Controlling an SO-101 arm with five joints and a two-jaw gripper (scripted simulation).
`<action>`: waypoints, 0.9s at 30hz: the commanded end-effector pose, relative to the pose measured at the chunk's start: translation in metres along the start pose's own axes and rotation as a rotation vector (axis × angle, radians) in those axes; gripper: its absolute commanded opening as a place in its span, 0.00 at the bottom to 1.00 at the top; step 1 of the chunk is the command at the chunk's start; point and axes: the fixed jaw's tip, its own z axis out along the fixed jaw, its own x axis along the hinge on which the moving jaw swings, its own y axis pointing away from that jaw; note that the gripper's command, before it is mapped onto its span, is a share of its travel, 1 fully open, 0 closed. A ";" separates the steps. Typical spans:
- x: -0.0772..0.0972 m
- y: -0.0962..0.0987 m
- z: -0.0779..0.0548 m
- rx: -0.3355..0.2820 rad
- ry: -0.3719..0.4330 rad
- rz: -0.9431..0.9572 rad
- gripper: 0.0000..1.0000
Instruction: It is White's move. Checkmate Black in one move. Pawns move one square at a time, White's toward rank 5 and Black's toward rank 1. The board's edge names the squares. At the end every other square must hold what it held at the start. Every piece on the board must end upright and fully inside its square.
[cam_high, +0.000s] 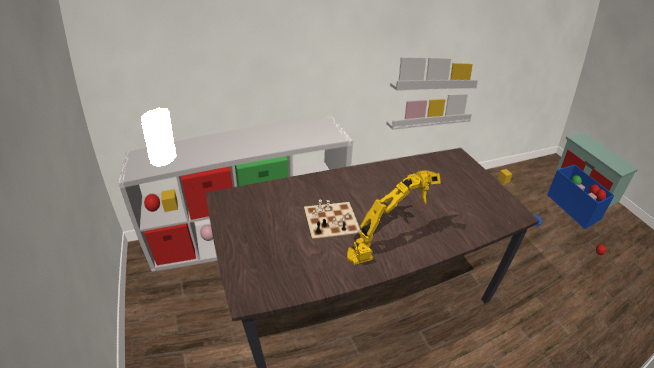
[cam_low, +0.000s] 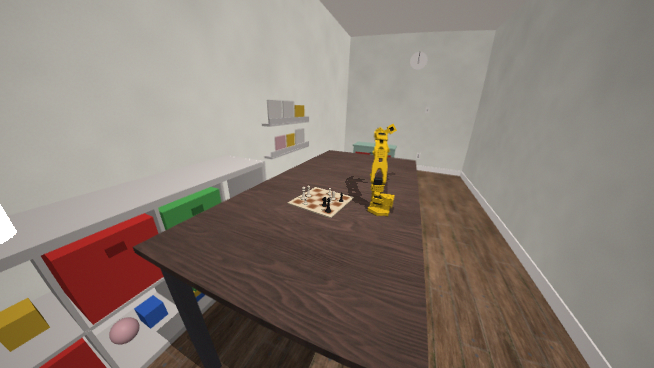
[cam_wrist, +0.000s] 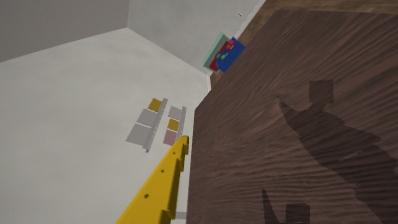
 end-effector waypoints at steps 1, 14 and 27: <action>-0.001 0.002 -0.001 -0.005 -0.003 0.001 1.00; -0.001 0.006 -0.004 -0.017 -0.003 -0.003 1.00; 0.025 0.033 -0.022 -0.065 0.084 -0.067 0.97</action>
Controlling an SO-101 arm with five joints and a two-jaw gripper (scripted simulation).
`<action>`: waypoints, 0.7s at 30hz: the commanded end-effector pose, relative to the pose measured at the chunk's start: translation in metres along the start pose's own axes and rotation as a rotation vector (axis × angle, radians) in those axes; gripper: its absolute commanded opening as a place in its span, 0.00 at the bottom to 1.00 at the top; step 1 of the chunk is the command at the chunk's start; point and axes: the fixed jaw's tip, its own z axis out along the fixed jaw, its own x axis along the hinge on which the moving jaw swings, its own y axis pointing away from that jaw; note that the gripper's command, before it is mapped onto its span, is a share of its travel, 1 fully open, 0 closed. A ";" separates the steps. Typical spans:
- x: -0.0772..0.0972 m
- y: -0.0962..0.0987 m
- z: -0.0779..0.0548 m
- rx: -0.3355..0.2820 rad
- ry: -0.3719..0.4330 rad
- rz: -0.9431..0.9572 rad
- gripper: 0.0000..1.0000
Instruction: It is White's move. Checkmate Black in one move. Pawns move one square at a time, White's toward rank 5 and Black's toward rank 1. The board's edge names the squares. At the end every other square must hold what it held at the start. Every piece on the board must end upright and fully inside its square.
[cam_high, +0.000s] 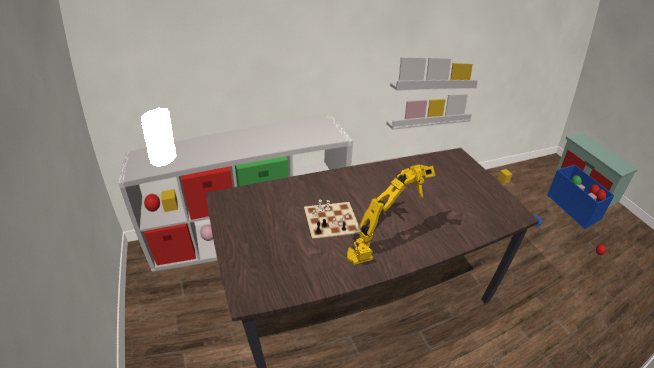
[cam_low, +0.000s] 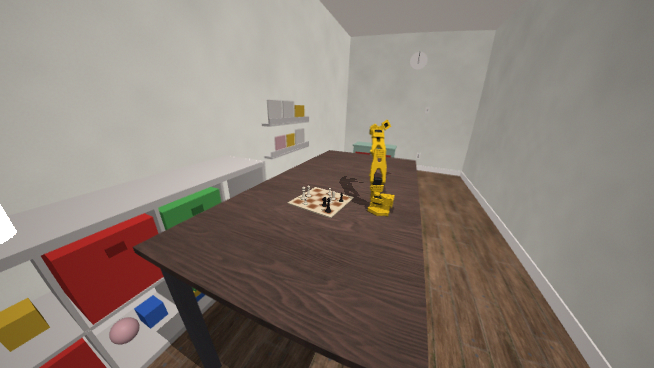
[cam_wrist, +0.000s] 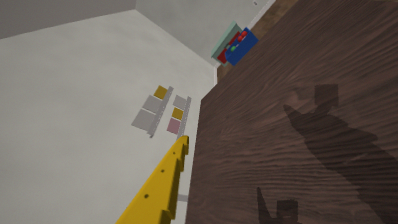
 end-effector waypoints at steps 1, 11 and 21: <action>0.003 0.002 -0.004 0.000 0.013 -0.011 0.97; 0.030 0.022 -0.020 -0.032 0.110 -0.074 0.93; 0.055 0.039 -0.038 -0.069 0.202 -0.138 0.90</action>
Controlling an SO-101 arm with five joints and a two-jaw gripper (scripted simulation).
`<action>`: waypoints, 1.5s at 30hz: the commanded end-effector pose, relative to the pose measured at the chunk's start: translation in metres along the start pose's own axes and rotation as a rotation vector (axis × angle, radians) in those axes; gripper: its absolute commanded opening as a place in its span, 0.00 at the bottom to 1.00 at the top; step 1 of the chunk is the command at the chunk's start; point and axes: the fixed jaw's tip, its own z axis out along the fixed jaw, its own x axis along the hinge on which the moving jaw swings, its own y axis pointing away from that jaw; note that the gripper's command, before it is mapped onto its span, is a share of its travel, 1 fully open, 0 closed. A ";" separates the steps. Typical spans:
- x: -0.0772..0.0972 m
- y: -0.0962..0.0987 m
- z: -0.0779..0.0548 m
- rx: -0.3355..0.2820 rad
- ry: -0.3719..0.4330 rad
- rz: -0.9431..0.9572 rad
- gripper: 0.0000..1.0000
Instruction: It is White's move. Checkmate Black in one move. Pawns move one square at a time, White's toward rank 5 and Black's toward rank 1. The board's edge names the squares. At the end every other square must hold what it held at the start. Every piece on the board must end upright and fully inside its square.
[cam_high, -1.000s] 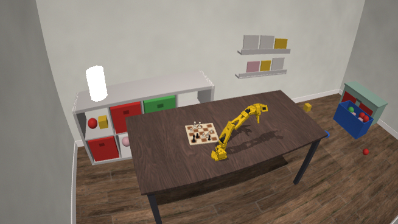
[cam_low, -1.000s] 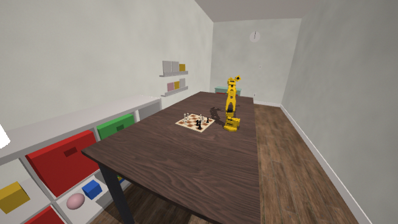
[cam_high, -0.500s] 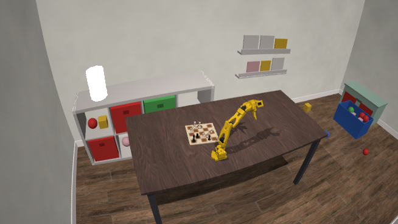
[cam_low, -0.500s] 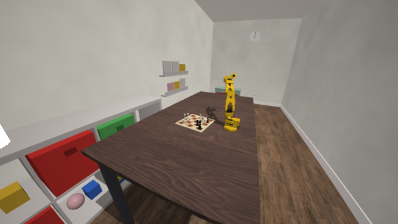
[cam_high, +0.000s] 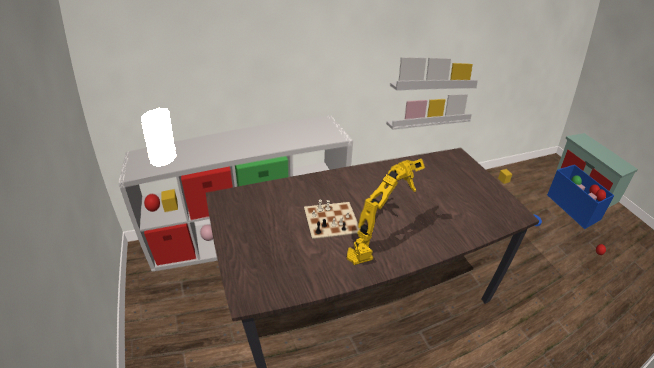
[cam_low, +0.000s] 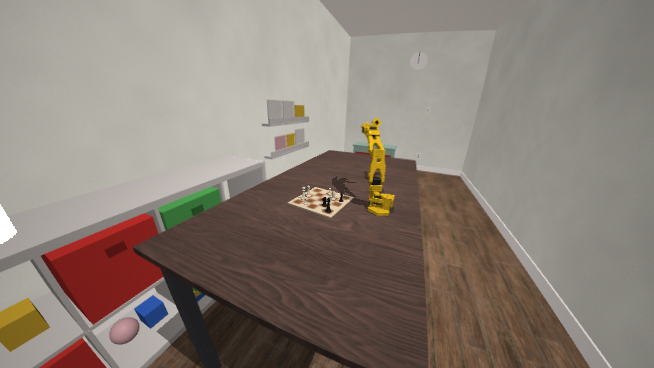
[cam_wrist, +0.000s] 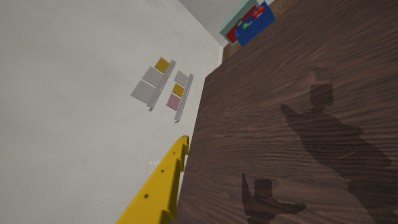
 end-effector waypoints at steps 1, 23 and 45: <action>0.010 0.009 -0.009 -0.022 0.032 -0.029 0.90; 0.079 0.050 -0.067 -0.160 0.291 -0.237 0.81; 0.147 0.057 -0.165 -0.417 0.598 -0.544 0.68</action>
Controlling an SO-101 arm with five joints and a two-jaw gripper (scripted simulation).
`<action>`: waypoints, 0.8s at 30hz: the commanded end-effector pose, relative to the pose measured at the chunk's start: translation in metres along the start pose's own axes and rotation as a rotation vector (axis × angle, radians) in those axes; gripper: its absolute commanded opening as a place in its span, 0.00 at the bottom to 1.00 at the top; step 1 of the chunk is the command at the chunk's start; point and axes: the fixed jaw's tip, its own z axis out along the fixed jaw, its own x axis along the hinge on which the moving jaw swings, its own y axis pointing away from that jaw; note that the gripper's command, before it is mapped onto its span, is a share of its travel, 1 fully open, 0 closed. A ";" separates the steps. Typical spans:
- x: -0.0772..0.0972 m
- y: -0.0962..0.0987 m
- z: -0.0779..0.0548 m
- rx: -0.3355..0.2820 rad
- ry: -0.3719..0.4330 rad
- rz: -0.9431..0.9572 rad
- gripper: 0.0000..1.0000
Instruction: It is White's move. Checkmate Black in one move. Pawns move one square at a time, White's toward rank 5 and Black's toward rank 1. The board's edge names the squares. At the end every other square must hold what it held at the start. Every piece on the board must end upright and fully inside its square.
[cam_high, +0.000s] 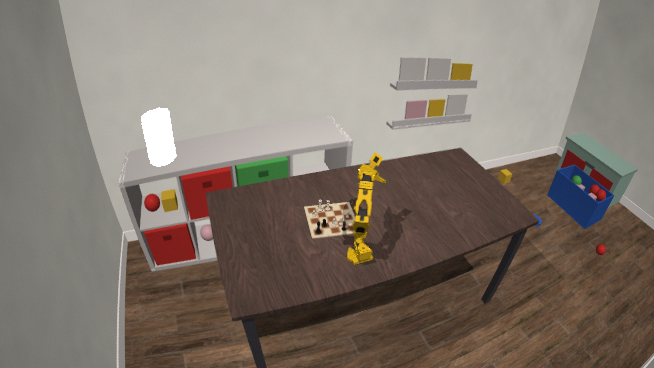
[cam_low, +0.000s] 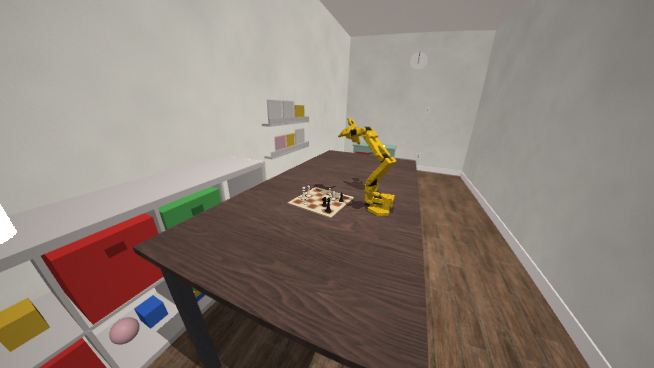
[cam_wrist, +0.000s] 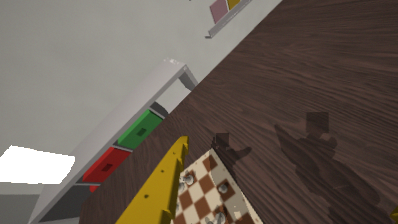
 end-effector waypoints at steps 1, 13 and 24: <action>0.017 0.009 -0.010 -0.051 0.044 -0.057 0.68; 0.073 0.028 -0.044 -0.230 0.199 -0.280 0.61; 0.112 0.031 -0.069 -0.374 0.295 -0.451 0.55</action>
